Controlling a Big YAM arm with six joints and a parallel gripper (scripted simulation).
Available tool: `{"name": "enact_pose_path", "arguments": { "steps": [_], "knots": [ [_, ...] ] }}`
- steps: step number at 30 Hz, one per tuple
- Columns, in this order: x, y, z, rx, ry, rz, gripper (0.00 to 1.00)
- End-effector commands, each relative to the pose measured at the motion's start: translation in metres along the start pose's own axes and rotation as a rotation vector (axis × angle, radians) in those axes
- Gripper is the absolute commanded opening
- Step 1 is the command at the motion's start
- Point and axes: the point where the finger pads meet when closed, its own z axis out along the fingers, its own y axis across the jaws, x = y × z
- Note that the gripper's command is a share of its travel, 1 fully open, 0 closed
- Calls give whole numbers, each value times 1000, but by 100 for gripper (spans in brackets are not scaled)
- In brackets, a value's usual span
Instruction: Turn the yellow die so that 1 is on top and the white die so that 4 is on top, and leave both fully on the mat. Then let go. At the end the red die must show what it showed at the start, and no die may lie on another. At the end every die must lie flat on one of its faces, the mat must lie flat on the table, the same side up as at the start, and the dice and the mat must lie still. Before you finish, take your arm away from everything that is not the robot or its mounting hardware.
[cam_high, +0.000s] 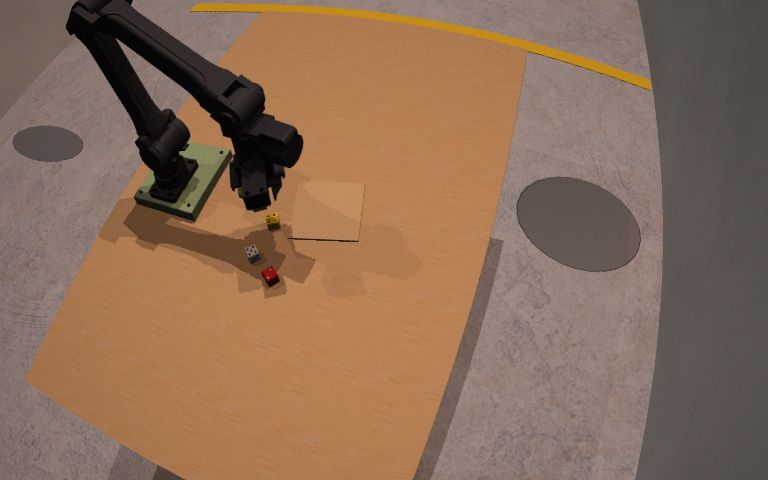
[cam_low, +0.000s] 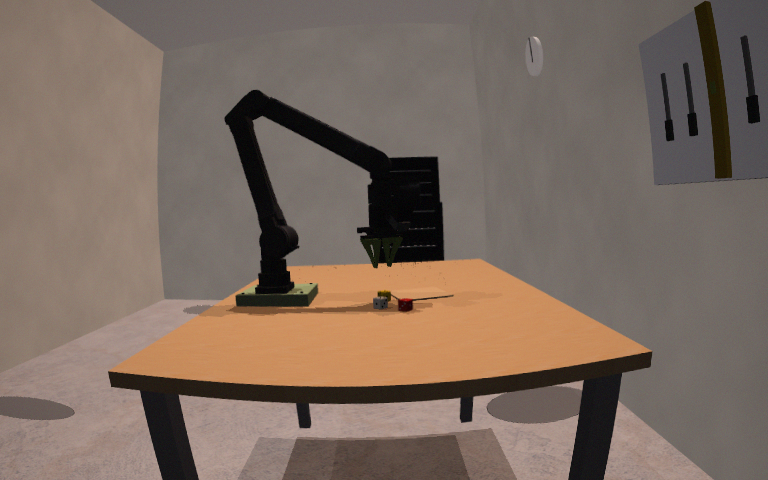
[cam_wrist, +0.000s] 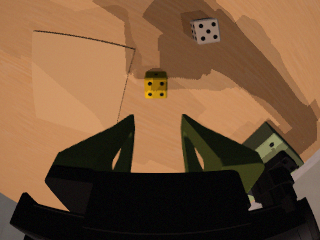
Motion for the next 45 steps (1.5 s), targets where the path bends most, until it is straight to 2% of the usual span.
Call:
{"name": "enact_pose_path", "arguments": {
  "steps": [1,6,9,12,23,26,27,42,43,45],
  "knots": [
    [-9,20,-12,-41,-34,-3,39],
    [-2,10,1,-14,-13,-3,39],
    [-1,8,-1,-21,-19,-3,39],
    [0,8,6,-9,-10,-3,39],
    [0,7,21,-9,-9,-3,39],
    [-2,10,18,-20,-18,-3,39],
    [0,7,24,-9,-9,-3,39],
    [0,7,44,-9,-9,-3,39],
    [-6,16,34,-37,-31,-3,39],
    [0,7,47,-9,-9,-3,39]
  ]
}}
